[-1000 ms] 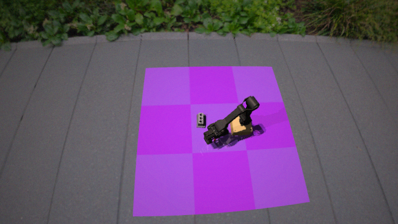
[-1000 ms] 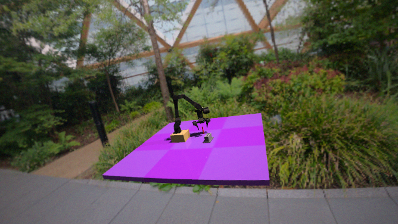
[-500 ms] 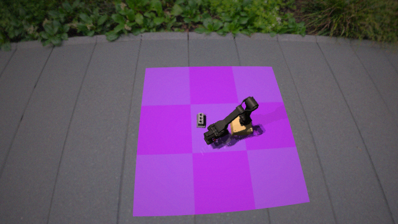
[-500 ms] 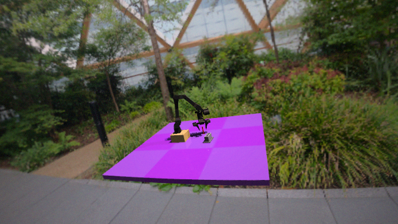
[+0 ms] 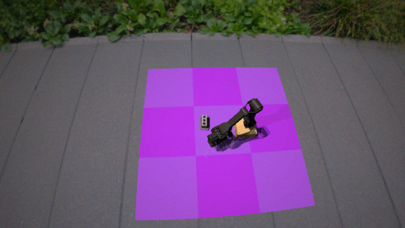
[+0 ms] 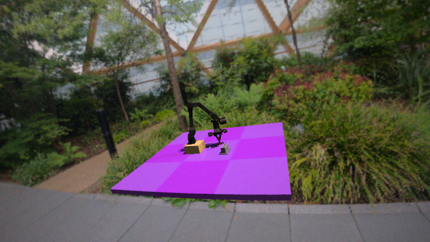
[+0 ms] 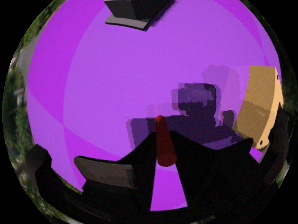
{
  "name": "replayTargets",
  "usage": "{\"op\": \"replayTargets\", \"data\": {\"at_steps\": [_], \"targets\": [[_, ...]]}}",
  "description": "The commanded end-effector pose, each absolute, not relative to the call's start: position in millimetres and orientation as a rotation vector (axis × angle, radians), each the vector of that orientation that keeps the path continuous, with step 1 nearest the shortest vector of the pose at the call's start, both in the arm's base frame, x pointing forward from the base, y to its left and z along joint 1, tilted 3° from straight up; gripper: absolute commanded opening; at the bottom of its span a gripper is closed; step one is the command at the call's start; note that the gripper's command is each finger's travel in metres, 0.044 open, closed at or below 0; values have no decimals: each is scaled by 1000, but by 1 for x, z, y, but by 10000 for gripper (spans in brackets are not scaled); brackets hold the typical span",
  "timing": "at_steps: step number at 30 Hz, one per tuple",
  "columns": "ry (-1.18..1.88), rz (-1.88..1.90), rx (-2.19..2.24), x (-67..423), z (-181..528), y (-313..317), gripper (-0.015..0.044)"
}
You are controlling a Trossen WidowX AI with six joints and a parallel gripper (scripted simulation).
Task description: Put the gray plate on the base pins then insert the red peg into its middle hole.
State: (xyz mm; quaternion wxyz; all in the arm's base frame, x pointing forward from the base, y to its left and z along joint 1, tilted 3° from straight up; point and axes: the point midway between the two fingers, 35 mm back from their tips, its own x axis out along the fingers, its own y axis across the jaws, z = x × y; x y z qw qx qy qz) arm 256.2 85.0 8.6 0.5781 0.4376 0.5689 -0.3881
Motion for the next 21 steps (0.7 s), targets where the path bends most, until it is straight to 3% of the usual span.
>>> {"op": "replayTargets", "data": {"at_steps": [1,21], "targets": [[1326,-913,1023,256,8,84,0],[1325,-912,1023,260,55,84,0]]}}
